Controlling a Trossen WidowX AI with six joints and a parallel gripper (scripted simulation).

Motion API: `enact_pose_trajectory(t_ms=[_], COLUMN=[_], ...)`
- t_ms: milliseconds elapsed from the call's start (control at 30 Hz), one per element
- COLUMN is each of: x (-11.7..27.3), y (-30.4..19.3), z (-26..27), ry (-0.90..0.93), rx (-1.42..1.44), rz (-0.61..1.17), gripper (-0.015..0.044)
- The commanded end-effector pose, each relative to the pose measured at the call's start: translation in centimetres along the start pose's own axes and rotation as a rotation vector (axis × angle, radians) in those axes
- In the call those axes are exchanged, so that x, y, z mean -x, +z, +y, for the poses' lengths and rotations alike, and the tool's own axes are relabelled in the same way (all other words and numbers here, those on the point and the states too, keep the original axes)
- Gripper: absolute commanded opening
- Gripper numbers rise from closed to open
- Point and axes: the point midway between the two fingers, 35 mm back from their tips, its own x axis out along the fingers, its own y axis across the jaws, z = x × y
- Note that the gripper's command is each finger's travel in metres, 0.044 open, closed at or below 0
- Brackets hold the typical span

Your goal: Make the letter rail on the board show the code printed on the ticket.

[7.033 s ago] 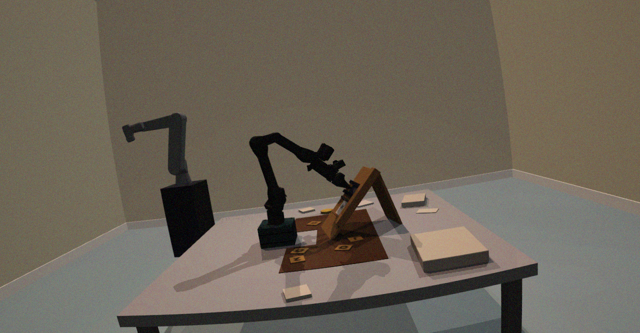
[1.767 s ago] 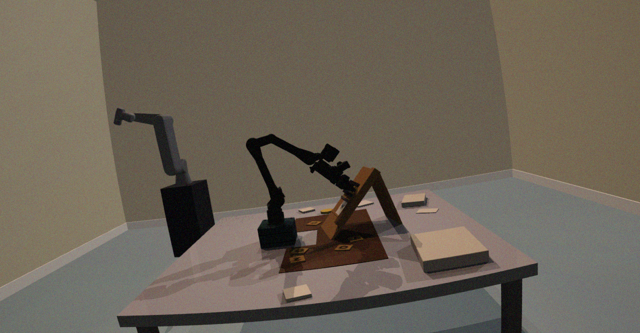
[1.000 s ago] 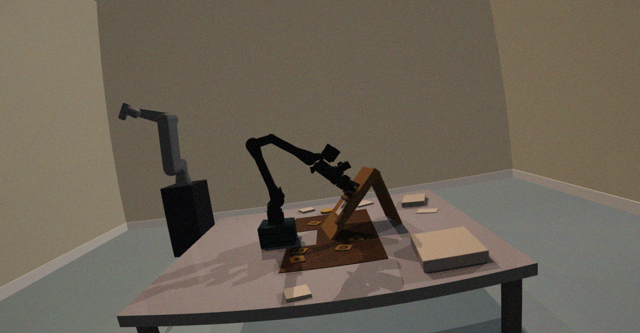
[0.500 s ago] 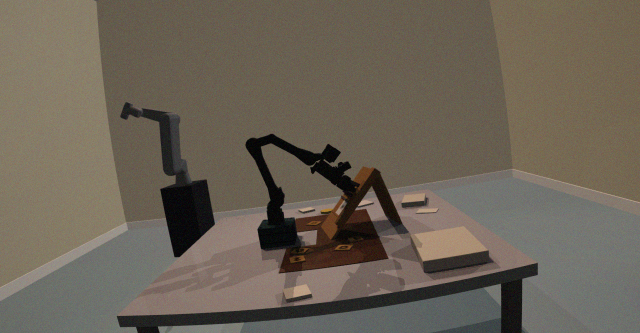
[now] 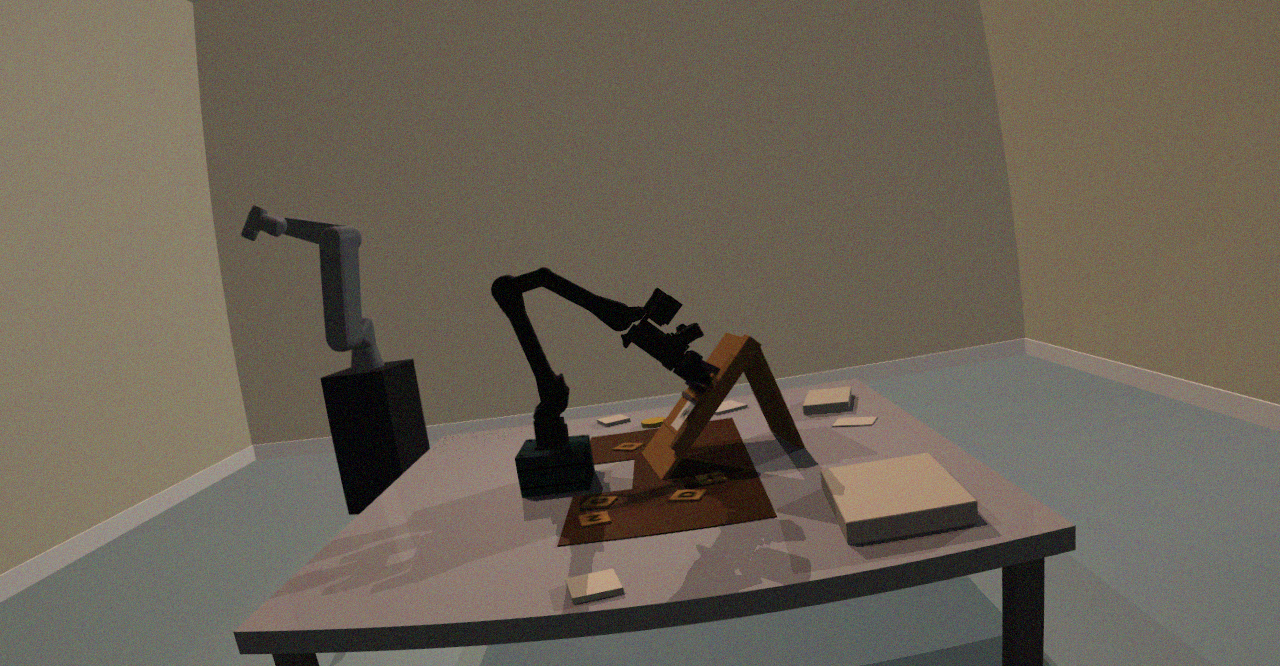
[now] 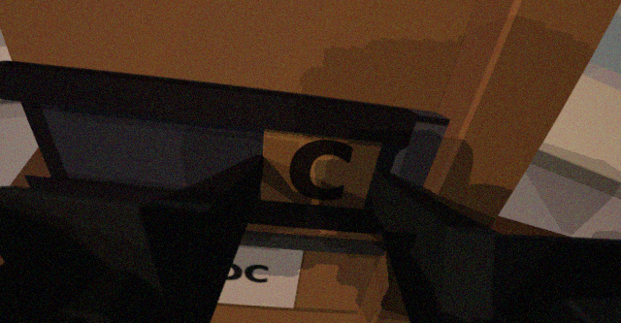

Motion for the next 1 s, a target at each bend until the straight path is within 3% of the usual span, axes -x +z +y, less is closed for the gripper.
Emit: enact_pose_trajectory(t_ms=[0, 167, 967], x=[0.0, 0.6, 2.5], y=[0.0, 0.0, -0.1], z=[0.0, 0.0, -0.1], ry=[0.000, 0.001, 0.001], rx=[0.000, 0.001, 0.001], rz=[0.000, -0.003, -0.002], gripper=[0.0184, 0.0295, 0.0295])
